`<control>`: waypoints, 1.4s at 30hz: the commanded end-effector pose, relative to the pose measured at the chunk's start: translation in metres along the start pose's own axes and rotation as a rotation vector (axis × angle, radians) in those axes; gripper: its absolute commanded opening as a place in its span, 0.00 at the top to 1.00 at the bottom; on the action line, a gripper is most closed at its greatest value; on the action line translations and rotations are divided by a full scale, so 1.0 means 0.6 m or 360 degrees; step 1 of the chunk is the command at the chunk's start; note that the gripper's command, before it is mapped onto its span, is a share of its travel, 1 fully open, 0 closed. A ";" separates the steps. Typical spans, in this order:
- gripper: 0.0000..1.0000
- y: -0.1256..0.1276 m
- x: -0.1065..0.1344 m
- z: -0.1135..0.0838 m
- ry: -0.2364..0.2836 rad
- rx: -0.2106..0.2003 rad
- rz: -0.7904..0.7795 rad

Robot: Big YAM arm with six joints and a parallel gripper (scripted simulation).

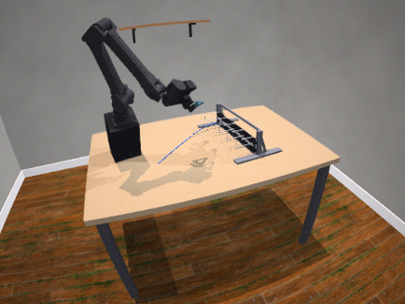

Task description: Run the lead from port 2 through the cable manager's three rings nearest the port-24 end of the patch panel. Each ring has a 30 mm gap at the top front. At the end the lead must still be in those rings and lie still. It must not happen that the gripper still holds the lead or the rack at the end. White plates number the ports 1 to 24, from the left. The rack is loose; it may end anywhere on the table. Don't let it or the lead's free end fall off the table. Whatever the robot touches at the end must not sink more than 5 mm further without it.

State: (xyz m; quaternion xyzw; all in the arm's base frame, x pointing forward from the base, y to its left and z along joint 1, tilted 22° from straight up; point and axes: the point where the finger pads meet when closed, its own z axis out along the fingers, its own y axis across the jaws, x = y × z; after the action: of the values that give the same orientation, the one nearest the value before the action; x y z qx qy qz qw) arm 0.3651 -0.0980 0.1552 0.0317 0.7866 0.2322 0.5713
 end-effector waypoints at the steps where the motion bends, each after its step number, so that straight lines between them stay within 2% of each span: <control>1: 0.00 0.001 -0.005 0.000 -0.0006 -0.0002 -0.0009; 17: 0.00 0.001 -0.005 0.000 -0.0006 -0.0002 -0.0009; 18: 0.00 0.001 -0.025 0.003 -0.0033 -0.0008 -0.0059; 23: 0.00 -0.001 -0.040 0.003 -0.0017 -0.0002 -0.0123; 26: 0.00 -0.007 -0.031 0.003 0.0047 0.0008 -0.0174; 29: 0.00 -0.012 -0.016 0.002 0.0157 0.0014 -0.0260; 30: 0.00 -0.013 -0.014 0.002 0.0162 0.0014 -0.0254; 31: 0.00 -0.014 -0.006 0.004 0.0214 0.0010 -0.0292; 34: 0.00 -0.014 -0.006 0.004 0.0214 0.0010 -0.0292; 35: 0.00 -0.013 0.002 0.006 0.0271 0.0003 -0.0336; 36: 0.00 -0.013 0.003 0.006 0.0271 0.0003 -0.0336; 37: 0.00 -0.012 0.013 0.008 0.0337 -0.0010 -0.0382; 38: 0.00 -0.012 0.013 0.008 0.0337 -0.0010 -0.0382; 39: 0.00 -0.014 0.028 0.011 0.0417 -0.0015 -0.0430; 41: 0.00 -0.014 0.028 0.011 0.0417 -0.0015 -0.0430; 42: 0.00 -0.016 0.038 0.009 0.0492 -0.0017 -0.0491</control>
State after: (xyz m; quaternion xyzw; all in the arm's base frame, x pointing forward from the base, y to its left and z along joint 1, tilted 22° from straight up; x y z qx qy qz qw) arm 0.3554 -0.0991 0.1231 -0.0511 0.8539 0.1773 0.4867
